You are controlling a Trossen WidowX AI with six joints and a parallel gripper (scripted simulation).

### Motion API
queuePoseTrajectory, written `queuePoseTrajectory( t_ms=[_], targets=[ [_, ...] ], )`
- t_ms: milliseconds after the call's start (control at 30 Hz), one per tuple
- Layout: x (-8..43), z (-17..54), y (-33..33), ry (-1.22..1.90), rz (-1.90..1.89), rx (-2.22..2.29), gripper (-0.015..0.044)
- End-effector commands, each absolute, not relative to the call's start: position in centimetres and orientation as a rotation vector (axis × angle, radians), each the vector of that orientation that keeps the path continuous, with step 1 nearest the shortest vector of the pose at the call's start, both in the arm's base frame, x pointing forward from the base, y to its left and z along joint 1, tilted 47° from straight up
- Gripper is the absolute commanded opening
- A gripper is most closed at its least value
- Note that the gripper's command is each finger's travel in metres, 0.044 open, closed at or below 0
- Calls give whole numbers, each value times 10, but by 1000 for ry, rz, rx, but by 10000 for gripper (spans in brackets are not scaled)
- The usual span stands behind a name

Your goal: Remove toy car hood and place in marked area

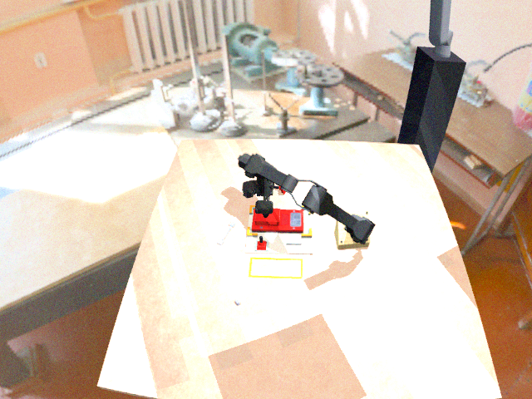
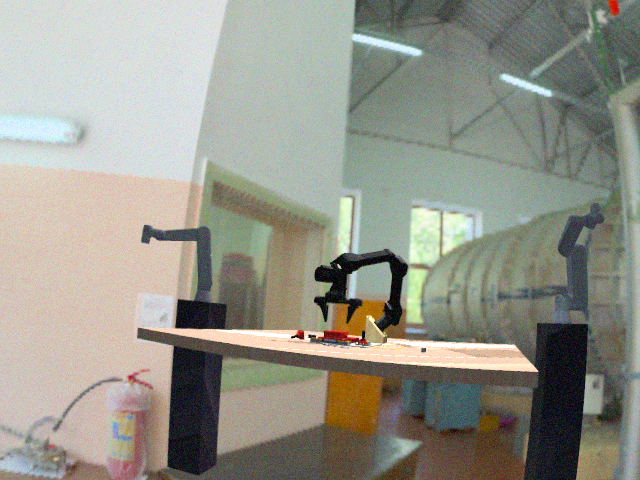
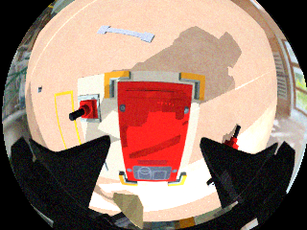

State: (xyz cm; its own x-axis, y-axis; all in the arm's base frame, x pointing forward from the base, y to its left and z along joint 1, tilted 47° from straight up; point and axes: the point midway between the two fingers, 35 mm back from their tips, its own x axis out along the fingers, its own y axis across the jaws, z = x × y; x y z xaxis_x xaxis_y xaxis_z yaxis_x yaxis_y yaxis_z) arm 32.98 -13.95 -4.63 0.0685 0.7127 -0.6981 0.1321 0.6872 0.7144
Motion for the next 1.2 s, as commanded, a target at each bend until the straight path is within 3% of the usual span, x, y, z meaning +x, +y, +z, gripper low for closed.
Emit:
queuePoseTrajectory(
  t_ms=[0,1167],
  targets=[
    [329,-50,-135,1465,505,753,440],
    [328,-67,-116,1464,506,754,440]
  ],
)
